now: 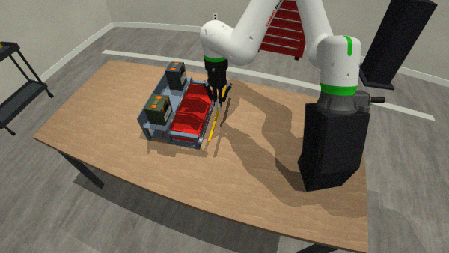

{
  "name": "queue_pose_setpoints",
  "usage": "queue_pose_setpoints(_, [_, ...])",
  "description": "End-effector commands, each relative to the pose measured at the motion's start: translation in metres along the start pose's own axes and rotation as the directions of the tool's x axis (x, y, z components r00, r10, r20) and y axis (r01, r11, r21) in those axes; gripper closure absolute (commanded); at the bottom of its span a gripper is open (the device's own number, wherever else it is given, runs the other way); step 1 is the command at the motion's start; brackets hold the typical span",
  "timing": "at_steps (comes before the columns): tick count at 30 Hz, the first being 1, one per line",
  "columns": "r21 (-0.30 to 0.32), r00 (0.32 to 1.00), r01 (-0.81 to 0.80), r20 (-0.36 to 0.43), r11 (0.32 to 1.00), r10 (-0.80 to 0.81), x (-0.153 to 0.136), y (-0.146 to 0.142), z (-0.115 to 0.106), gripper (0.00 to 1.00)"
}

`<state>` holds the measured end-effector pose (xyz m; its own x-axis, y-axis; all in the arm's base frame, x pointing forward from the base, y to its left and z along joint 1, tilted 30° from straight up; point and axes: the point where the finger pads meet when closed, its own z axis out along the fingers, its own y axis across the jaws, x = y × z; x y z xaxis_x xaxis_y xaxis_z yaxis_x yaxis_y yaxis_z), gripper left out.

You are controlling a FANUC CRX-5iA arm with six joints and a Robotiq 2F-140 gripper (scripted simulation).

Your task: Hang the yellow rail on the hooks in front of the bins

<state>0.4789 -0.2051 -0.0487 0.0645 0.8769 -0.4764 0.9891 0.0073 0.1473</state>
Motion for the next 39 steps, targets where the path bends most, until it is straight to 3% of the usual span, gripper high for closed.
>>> queue_pose_setpoints(1, [0.007,1.0,0.0,0.0,1.0,0.0,-0.001,0.002,-0.004,1.0])
queue_pose_setpoints(7, [0.007,1.0,0.0,0.0,1.0,0.0,-0.001,0.002,-0.004,1.0])
queue_pose_setpoints(12, [0.007,1.0,0.0,0.0,1.0,0.0,0.003,0.013,-0.036,1.0])
queue_pose_setpoints(39, [0.007,1.0,0.0,0.0,1.0,0.0,0.002,0.009,-0.026,1.0])
